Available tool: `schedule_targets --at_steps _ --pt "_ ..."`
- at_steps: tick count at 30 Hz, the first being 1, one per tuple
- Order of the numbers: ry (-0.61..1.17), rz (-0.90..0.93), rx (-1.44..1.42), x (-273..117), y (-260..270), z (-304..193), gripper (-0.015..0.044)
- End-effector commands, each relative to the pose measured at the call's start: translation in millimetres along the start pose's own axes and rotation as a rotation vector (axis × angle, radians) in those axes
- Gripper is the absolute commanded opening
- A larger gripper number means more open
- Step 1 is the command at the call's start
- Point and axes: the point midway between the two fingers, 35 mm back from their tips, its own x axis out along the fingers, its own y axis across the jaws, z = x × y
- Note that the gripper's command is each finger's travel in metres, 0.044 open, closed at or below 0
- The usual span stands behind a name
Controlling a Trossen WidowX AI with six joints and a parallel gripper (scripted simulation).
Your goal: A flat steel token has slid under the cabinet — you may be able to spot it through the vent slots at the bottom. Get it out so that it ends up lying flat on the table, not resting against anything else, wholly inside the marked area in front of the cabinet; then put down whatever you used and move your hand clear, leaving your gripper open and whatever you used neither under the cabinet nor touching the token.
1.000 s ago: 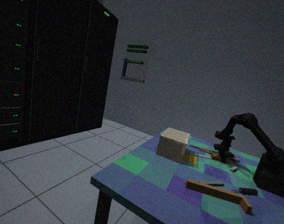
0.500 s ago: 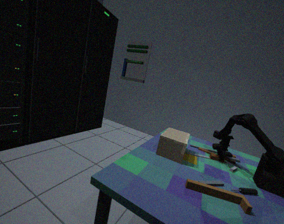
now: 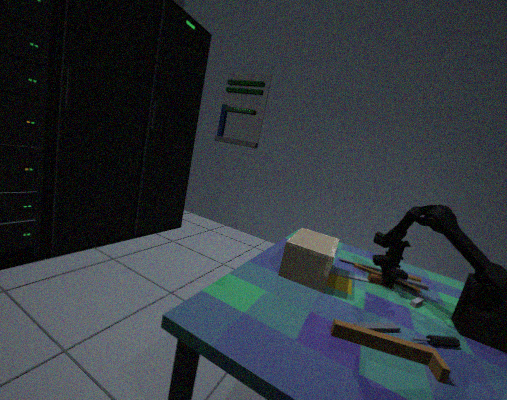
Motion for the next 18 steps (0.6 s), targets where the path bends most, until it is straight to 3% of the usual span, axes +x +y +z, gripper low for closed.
schedule_targets --at_steps 1,18 --pt "-0.003 -0.001 -0.003 -0.2 -0.3 9.8 0.0" --pt "-0.004 0.0 -0.004 -0.3 -1.0 38.9 0.0"
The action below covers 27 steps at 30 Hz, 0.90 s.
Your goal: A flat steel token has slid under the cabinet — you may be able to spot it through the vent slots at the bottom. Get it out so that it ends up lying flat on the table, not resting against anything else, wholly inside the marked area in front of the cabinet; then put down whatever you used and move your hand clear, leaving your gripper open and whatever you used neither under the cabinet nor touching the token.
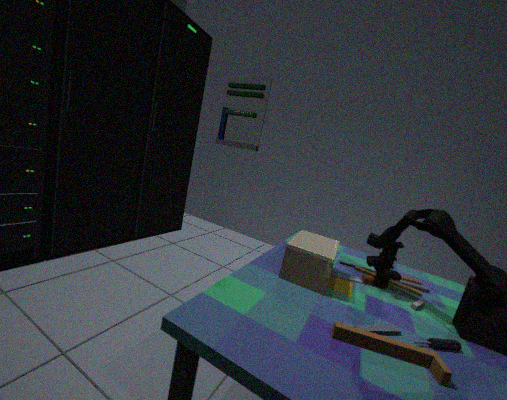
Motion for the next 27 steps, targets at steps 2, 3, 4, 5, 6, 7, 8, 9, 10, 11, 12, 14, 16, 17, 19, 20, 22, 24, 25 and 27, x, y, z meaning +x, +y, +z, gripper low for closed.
schedule_targets --at_steps 2,3,4,5,6,7,8,9,10,11,12,14,16,17,19,20,22,24,25,27 --pt "-0.003 0.0 -0.003 -0.1 -0.2 10.4 0.0" --pt "-0.003 0.0 -0.003 -0.1 -0.3 11.9 0.0" --pt "-0.003 0.0 -0.003 -0.1 -0.3 13.4 0.0" --pt "-0.003 0.0 -0.003 -0.1 -0.3 15.0 0.0" --pt "-0.003 0.0 -0.003 -0.2 -0.3 16.5 0.0" --pt "-0.004 0.0 -0.003 -0.2 -0.3 18.1 0.0" --pt "-0.004 0.0 -0.003 -0.2 -0.4 19.7 0.0" --pt "-0.004 0.0 -0.003 -0.2 -0.4 21.3 0.0" --pt "-0.004 0.0 -0.003 -0.2 -0.4 22.8 0.0" --pt "-0.004 0.0 -0.003 -0.2 -0.4 24.4 0.0" --pt "-0.004 0.0 -0.003 -0.2 -0.4 26.0 0.0" --pt "-0.004 0.0 -0.003 -0.3 -0.4 28.8 0.0" --pt "-0.004 0.0 -0.003 -0.3 -0.5 31.7 0.0" --pt "-0.004 0.0 -0.003 -0.3 -0.5 33.2 0.0" --pt "-0.004 0.0 -0.003 -0.3 -0.5 36.1 0.0" --pt "-0.004 0.0 -0.004 -0.3 -0.5 37.6 0.0" --pt "-0.004 0.0 -0.004 -0.4 -0.5 40.5 0.0" --pt "-0.005 0.0 -0.004 -0.4 -0.6 43.2 0.0" --pt "-0.005 0.0 -0.004 -0.4 -0.6 44.6 0.0" --pt "-0.005 0.0 -0.004 -0.4 -0.6 47.3 0.0"
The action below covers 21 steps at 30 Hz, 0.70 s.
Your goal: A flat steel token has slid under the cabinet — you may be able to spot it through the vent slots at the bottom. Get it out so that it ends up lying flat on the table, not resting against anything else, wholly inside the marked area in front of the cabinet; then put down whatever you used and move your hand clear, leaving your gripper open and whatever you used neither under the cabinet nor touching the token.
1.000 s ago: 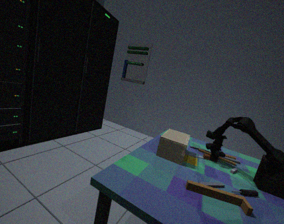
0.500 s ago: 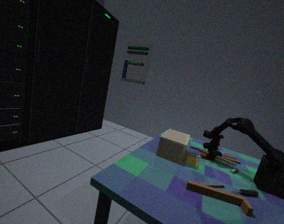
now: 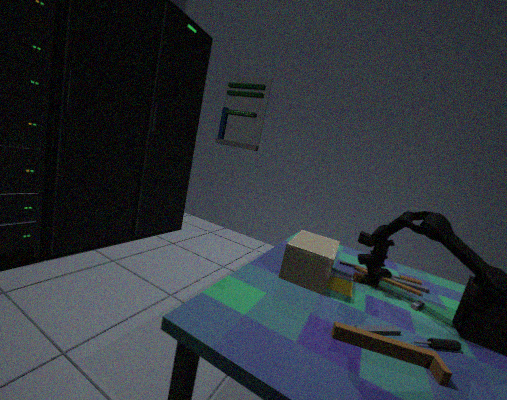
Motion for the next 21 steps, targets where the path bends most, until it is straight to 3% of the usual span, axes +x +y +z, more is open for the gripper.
schedule_targets --at_steps 1,21 --pt "-0.003 -0.001 -0.001 -0.1 -0.4 7.2 0.0" --pt "-0.004 0.0 -0.002 -0.3 -0.5 33.0 0.0"
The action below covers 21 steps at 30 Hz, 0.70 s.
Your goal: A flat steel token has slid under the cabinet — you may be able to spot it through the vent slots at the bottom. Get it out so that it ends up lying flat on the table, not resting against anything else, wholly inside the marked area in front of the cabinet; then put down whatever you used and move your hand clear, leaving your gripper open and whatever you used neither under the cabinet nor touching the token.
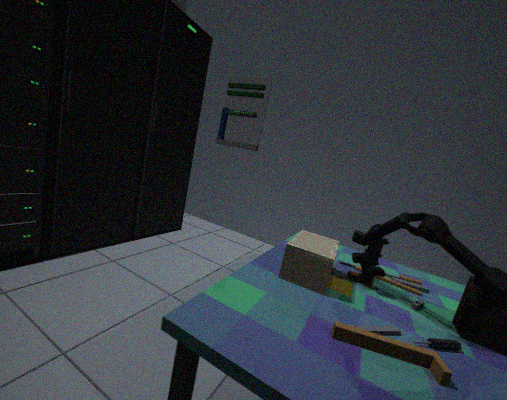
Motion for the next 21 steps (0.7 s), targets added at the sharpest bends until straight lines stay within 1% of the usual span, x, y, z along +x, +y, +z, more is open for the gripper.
schedule_targets --at_steps 1,21 --pt "-0.003 -0.001 -0.001 -0.1 -0.2 6.6 0.0" --pt "-0.004 0.0 -0.002 0.0 0.8 29.4 0.0"
